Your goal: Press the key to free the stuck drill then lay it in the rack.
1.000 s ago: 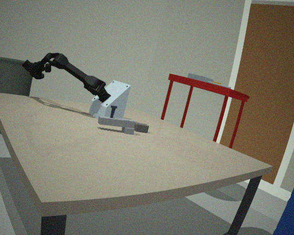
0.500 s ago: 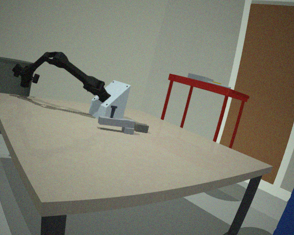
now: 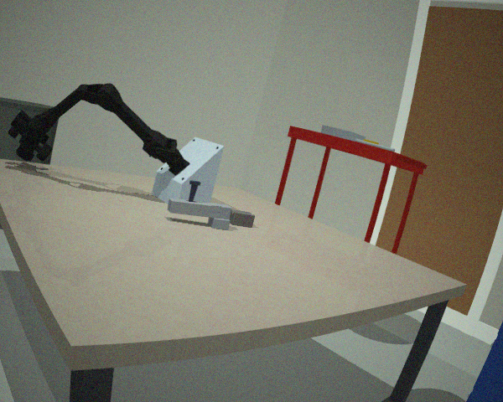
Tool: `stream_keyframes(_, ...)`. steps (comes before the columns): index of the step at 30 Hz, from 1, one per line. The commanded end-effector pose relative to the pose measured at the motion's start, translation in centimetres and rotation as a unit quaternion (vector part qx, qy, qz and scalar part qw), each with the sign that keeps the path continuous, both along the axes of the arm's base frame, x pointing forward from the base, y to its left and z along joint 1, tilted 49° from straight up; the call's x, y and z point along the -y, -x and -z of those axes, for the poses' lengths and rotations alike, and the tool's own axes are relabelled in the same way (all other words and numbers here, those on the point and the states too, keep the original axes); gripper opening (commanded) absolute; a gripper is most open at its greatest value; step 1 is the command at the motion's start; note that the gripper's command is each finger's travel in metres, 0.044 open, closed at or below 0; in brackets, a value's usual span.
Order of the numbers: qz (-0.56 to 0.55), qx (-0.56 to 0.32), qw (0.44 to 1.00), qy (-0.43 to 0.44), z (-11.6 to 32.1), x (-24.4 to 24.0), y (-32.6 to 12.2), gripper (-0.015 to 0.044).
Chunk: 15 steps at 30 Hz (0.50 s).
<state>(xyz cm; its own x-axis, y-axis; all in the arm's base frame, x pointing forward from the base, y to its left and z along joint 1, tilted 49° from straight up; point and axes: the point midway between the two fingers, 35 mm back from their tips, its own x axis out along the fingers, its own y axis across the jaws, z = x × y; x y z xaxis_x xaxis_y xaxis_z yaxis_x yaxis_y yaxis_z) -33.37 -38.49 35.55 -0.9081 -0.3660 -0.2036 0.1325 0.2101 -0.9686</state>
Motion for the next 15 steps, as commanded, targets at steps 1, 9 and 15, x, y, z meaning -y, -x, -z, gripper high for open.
stream_keyframes(1, -0.059, 0.032, 0.996, 0.062, -0.9, 1.8, -4.5, 0.0000)
stream_keyframes(9, -0.155, 0.100, 0.971, 0.150, -2.0, 4.1, -12.6, 0.0000)
stream_keyframes(15, -0.228, 0.161, 0.939, 0.200, -2.6, 5.3, -19.5, 0.0000)
